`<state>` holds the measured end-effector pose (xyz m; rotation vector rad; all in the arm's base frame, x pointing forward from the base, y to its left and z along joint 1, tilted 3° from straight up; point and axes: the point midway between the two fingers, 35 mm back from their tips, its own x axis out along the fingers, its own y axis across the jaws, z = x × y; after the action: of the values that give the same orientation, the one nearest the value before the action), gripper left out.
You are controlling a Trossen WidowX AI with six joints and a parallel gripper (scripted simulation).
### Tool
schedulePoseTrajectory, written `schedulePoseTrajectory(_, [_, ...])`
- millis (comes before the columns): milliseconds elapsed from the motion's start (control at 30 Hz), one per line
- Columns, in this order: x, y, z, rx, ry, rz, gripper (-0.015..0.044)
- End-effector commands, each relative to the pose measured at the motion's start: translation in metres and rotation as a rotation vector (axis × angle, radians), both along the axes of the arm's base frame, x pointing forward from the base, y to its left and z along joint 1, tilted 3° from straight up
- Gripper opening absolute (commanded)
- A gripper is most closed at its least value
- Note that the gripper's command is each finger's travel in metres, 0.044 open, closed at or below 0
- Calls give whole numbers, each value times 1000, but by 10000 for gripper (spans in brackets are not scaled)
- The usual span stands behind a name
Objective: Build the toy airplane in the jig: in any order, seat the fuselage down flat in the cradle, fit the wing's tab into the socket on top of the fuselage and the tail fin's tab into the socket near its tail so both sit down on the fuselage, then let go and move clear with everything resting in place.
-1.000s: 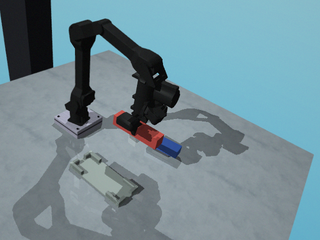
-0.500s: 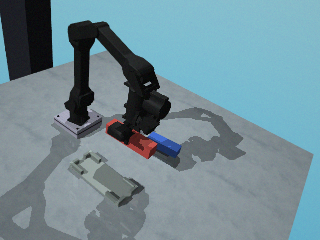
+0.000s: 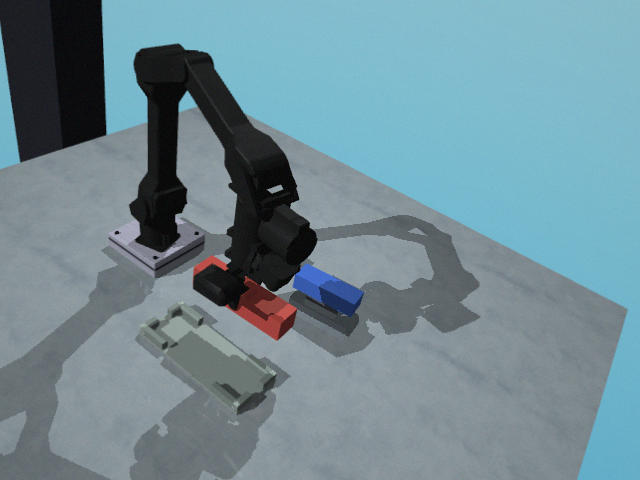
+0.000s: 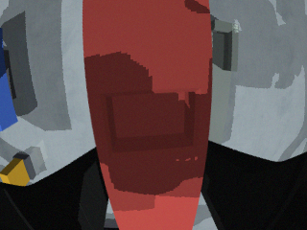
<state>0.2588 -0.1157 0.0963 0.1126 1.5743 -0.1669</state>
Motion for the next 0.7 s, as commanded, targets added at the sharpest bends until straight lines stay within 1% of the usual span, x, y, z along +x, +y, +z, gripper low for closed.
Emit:
schedulePoseTrajectory(0, [-3,-8,-5,6,1,4,0])
schedulePoseTrajectory(633, [-25,-53,-26,-11,8,-2,0])
schedulePoseTrajectory(667, [-25,-53,-26,-11,8,-2,26])
